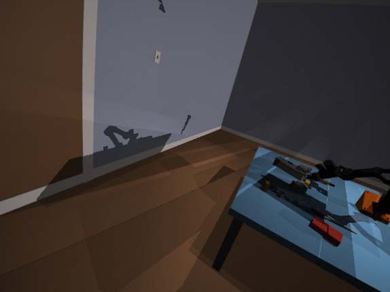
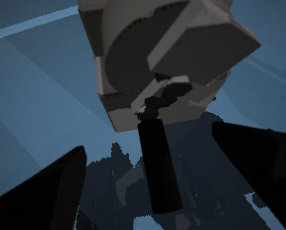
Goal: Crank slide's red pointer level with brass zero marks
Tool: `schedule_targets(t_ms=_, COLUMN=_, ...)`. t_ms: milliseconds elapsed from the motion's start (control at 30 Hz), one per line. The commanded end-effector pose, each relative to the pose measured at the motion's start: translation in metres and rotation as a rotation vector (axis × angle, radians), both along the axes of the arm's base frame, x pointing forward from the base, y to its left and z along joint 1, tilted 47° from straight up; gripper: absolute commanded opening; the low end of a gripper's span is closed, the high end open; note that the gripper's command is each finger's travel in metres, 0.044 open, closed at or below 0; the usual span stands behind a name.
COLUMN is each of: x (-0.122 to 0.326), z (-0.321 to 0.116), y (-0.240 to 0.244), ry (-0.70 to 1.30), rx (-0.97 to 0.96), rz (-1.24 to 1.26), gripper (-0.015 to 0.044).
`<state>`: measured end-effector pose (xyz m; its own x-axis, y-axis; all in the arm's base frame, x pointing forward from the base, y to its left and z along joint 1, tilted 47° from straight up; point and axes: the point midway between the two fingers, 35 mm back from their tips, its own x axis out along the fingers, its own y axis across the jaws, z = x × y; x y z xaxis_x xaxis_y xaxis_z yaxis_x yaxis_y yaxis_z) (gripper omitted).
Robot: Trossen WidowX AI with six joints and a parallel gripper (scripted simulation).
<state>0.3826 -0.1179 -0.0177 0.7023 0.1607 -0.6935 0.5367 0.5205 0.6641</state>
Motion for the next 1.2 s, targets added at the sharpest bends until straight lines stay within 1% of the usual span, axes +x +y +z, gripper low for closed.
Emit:
schedule_targets(t_ms=0, x=0.0003, z=-0.0038, y=0.0035, ry=0.001, rx=-0.001, rz=-0.005, gripper=0.044)
schedule_targets(t_ms=200, x=0.0008, z=-0.0081, y=0.0085, ry=0.0, rx=0.0, rz=-0.005, gripper=0.044)
schedule_targets(t_ms=767, x=0.0008, z=-0.0081, y=0.0085, ry=0.0, rx=0.0, rz=-0.005, gripper=0.0)
schedule_targets(t_ms=1167, x=0.0019, z=-0.0047, y=0.0094, ry=0.0, rx=0.0, rz=-0.005, gripper=0.0)
